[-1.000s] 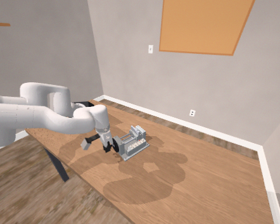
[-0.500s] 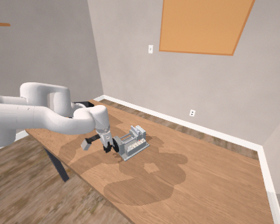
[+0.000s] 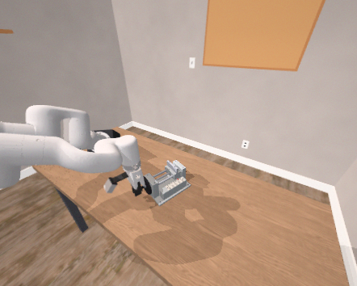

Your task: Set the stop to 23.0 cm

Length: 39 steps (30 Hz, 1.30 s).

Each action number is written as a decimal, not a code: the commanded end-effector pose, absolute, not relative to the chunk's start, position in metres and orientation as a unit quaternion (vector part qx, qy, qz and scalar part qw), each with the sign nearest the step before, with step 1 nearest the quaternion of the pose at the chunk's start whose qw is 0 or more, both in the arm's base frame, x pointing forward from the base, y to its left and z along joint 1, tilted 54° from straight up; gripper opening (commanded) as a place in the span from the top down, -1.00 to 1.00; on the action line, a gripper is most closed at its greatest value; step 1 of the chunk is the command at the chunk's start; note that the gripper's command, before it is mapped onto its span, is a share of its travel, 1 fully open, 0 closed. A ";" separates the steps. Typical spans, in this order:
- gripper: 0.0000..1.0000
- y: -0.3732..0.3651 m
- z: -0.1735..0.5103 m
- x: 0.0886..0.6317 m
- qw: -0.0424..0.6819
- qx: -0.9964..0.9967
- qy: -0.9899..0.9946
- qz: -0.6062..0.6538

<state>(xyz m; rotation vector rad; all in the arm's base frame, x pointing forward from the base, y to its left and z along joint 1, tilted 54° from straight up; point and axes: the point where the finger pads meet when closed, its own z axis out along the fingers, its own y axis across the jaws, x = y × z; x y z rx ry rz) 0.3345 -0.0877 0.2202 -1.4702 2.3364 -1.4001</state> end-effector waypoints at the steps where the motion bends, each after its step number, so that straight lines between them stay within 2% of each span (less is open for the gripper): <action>1: 0.88 -0.088 0.221 0.336 0.024 -0.475 0.754 -0.453; 39: 0.88 -0.095 0.231 0.353 0.024 -0.475 0.754 -0.453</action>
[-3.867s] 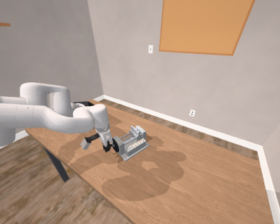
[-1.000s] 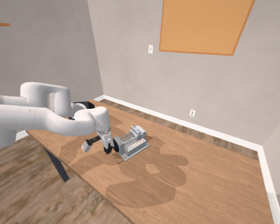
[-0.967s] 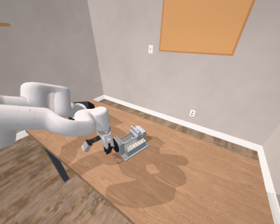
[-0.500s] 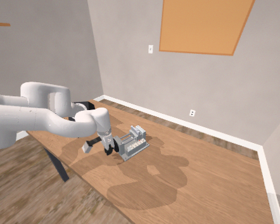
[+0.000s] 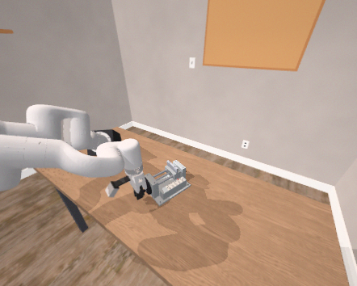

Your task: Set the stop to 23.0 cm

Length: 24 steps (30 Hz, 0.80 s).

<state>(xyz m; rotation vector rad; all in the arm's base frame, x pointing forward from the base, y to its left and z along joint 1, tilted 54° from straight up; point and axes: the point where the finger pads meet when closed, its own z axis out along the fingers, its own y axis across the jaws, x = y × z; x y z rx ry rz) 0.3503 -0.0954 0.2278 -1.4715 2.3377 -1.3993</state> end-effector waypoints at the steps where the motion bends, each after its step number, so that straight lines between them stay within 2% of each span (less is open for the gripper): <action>1: 0.88 -0.095 0.231 0.354 0.024 -0.475 0.754 -0.453; 24: 0.88 -0.095 0.246 0.363 0.024 -0.475 0.754 -0.453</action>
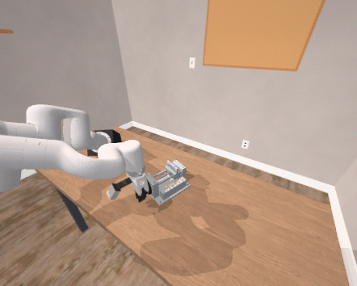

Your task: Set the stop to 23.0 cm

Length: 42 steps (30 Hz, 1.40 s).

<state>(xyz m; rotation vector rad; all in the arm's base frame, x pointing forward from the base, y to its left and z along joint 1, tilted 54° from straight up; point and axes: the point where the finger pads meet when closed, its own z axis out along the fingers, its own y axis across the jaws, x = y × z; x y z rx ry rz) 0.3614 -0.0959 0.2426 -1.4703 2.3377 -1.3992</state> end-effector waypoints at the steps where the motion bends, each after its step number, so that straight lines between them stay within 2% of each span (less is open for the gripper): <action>1: 0.88 -0.094 0.247 0.363 0.024 -0.475 0.754 -0.453; 42: 0.88 -0.072 0.278 0.355 0.024 -0.475 0.754 -0.453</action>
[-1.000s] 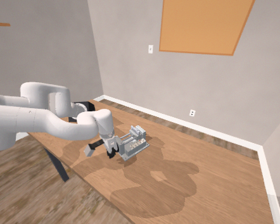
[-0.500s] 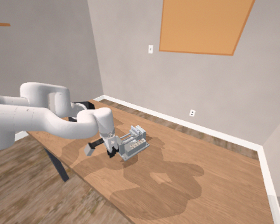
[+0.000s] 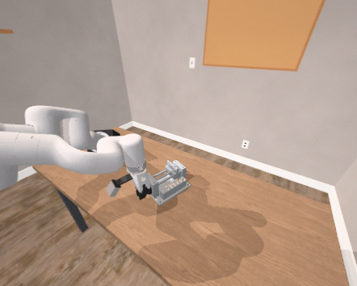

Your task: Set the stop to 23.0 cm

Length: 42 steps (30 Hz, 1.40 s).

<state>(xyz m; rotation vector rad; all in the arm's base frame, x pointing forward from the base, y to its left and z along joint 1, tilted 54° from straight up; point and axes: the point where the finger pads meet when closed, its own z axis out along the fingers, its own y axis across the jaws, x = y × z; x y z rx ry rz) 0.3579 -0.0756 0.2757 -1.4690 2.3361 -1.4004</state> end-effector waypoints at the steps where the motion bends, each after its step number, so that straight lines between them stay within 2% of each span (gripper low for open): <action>1: 0.88 -0.071 0.278 0.354 0.024 -0.475 0.754 -0.453; 42: 0.88 -0.053 0.256 0.314 0.024 -0.475 0.754 -0.453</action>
